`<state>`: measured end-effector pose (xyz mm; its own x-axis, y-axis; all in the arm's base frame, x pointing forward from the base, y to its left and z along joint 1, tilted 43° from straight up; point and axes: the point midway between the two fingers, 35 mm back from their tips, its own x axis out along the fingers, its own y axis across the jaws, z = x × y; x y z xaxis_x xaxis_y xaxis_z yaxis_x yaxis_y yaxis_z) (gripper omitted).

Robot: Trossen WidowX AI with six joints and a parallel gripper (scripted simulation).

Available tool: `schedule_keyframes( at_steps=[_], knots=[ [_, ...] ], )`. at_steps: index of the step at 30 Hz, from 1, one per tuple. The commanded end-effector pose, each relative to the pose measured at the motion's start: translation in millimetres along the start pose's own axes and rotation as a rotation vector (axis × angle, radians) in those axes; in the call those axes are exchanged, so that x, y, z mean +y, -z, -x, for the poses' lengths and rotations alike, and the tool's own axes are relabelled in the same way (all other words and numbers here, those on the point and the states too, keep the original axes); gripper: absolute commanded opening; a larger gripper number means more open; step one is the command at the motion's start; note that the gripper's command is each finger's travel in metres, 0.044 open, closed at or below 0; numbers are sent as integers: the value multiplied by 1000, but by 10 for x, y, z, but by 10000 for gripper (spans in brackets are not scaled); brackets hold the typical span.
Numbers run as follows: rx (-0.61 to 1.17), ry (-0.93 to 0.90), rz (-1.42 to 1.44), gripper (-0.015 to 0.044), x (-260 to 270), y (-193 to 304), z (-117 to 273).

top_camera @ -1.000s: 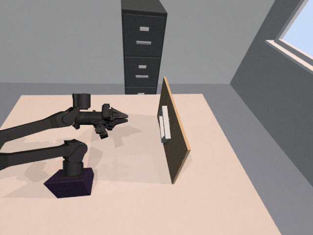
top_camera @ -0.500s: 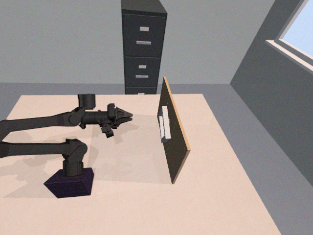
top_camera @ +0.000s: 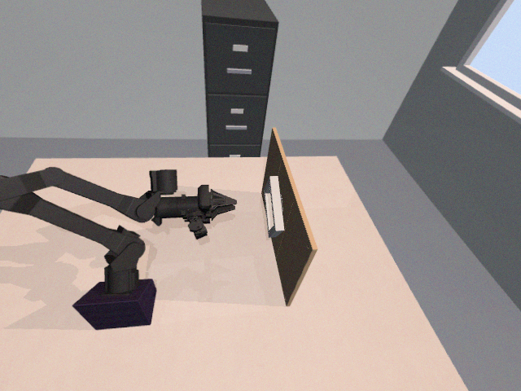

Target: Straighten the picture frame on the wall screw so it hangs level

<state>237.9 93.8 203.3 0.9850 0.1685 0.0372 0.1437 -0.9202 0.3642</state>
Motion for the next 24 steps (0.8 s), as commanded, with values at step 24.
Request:
schedule_keyframes(
  at_steps=[24],
  knots=[
    [8,-2,-8,260,-26,-6,-791]
  ],
)
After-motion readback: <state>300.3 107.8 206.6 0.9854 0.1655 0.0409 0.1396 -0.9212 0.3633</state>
